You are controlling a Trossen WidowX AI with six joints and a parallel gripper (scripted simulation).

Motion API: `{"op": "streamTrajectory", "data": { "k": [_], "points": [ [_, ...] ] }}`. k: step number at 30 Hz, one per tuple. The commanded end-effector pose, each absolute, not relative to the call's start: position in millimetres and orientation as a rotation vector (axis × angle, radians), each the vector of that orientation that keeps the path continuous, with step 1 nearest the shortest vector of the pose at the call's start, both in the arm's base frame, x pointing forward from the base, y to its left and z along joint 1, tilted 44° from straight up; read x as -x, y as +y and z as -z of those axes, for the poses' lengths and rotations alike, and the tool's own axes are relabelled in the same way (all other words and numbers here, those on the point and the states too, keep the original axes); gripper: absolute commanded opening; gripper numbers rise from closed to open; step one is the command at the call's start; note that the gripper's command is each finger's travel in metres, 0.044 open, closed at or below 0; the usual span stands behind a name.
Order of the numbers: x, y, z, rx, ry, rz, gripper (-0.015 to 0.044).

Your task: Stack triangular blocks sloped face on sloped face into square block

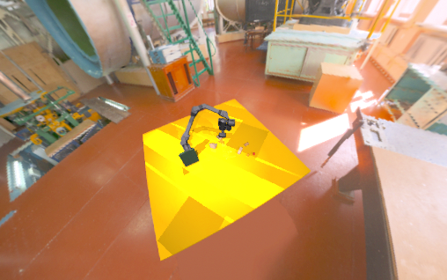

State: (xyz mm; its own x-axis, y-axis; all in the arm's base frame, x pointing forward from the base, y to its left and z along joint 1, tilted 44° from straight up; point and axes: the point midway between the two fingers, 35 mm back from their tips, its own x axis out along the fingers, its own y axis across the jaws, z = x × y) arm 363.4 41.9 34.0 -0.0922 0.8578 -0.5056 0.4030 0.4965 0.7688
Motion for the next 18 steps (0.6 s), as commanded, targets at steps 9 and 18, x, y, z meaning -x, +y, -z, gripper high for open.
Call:
{"op": "streamTrajectory", "data": {
  "k": [9,18],
  "points": [
    [-371.8,23.3,-30.6,-1.824,2.034,0.162,0.0440],
    [-372.0,25.5,-29.4,-1.824,2.033,0.163,0.0440]
  ]
}}
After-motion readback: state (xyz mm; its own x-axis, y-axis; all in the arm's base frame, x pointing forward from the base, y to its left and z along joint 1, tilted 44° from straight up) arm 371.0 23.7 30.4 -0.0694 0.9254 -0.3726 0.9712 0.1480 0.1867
